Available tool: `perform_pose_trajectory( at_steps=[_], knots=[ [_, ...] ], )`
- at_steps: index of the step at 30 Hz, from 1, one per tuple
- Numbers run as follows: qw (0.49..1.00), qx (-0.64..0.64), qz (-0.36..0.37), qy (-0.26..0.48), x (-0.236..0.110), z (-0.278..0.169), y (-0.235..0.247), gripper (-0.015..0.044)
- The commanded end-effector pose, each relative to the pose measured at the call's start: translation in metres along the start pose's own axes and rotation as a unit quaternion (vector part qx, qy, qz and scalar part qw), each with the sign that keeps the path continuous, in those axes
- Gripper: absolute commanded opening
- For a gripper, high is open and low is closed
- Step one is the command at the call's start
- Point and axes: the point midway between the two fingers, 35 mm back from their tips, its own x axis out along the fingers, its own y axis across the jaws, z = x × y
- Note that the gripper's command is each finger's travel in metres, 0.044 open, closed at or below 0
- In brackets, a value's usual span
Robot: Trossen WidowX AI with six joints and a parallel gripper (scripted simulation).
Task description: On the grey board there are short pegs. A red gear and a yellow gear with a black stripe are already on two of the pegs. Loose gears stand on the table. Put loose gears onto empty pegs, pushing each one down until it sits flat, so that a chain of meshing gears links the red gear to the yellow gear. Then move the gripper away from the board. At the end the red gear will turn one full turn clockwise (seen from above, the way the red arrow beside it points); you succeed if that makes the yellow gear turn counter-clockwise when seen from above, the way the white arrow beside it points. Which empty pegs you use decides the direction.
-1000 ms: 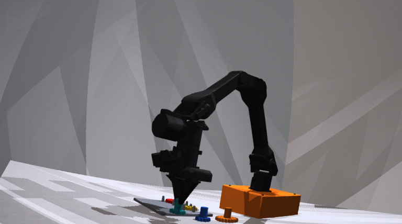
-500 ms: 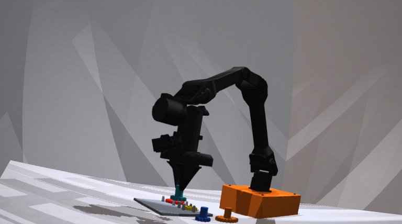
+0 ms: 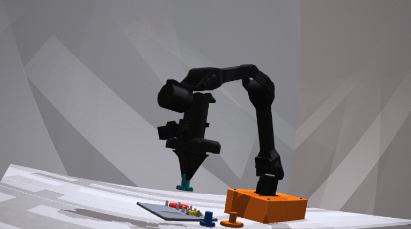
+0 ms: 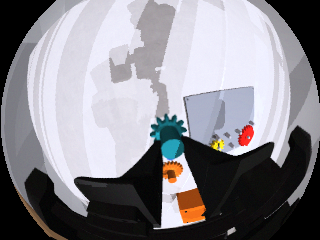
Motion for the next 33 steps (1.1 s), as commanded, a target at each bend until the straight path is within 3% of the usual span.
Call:
perform_pose_trajectory(
  at_steps=[1,15,33],
  knots=[
    [1.000,-0.005,0.004,0.000,-0.013,-0.001,0.001,0.0000],
    [1.000,-0.009,0.004,0.006,-0.048,-0.007,-0.001,0.0000],
    [1.000,-0.009,0.002,0.006,-0.033,-0.007,-0.038,0.0000]
  ],
)
